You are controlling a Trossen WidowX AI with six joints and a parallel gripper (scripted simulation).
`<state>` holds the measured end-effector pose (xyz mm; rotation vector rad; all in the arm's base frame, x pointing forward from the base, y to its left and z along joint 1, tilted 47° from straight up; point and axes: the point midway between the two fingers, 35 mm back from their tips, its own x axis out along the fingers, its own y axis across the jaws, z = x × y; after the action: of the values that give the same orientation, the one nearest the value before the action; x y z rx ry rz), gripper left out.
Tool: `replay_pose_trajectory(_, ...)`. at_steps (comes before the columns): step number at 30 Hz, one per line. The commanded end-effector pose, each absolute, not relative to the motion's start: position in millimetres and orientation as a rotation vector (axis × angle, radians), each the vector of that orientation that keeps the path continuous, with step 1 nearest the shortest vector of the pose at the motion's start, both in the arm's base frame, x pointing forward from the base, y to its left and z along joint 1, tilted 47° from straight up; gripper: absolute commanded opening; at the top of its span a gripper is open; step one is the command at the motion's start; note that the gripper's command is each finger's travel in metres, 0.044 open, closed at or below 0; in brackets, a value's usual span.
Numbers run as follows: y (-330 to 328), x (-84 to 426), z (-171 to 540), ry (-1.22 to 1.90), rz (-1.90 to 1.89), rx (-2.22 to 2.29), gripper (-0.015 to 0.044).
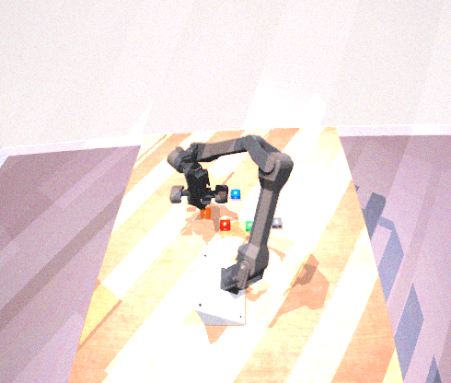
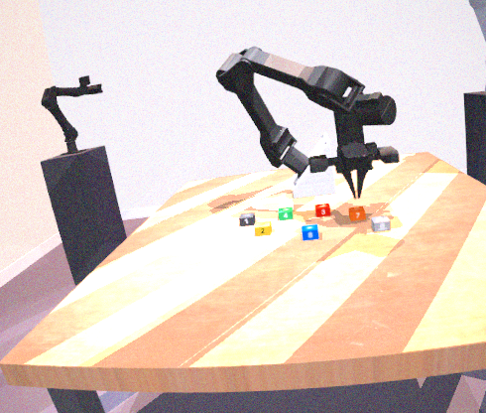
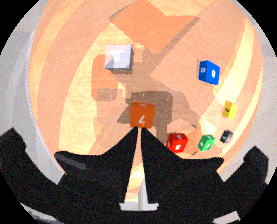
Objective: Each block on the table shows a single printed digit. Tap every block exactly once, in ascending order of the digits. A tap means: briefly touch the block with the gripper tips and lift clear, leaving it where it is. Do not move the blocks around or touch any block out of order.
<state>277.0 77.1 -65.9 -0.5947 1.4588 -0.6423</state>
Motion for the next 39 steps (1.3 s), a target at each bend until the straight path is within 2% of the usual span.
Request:
replay_pose_trajectory(1,68,274,-73,1.467,-0.646,-0.610,0.0020)
replay_pose_trajectory(21,56,274,-84,1.467,-0.647,-0.611,0.0020)
replay_pose_trajectory(31,80,274,-61,1.468,-0.645,-0.610,0.0020)
replay_pose_trajectory(36,129,275,-15,1.469,-0.642,-0.608,0.0020)
replay_pose_trajectory(39,137,274,-7,1.470,-0.643,-0.609,0.0020)
